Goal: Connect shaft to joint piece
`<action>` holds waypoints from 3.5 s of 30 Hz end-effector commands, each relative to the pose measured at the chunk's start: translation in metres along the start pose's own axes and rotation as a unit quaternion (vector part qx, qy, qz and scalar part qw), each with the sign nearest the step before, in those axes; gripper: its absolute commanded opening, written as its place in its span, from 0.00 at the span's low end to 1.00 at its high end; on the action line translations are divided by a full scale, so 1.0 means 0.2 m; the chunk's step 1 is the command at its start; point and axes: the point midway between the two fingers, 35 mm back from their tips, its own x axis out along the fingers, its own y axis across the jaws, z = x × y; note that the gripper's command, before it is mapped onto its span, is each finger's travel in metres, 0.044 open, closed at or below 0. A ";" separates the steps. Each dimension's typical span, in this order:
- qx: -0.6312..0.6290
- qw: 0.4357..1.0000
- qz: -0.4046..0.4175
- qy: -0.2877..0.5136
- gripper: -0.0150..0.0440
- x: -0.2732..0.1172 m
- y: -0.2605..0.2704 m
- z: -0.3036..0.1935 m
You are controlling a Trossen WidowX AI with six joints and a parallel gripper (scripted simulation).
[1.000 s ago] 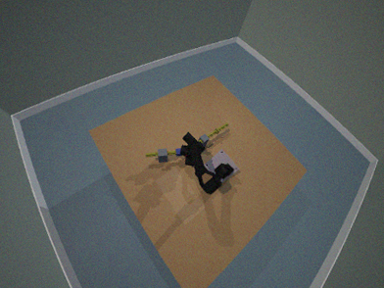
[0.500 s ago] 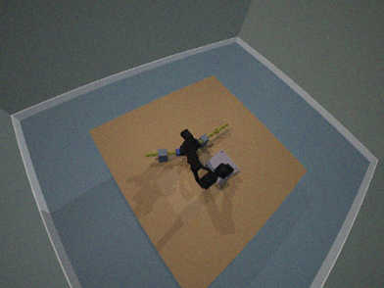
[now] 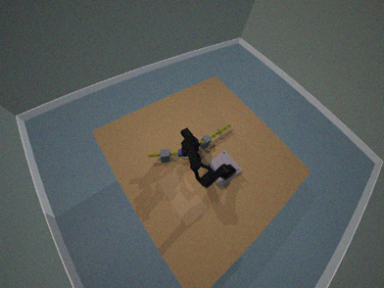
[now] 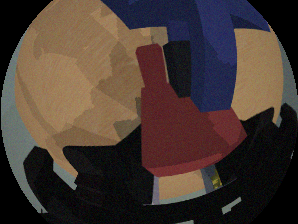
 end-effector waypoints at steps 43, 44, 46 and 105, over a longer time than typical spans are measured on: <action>-0.032 0.999 0.001 0.031 0.25 -0.02 -0.02 -0.01; -0.032 0.999 0.001 0.031 0.25 -0.02 -0.02 -0.01; -0.032 0.999 0.001 0.031 0.25 -0.02 -0.02 -0.01; -0.033 0.999 0.000 0.032 0.25 -0.02 -0.02 -0.01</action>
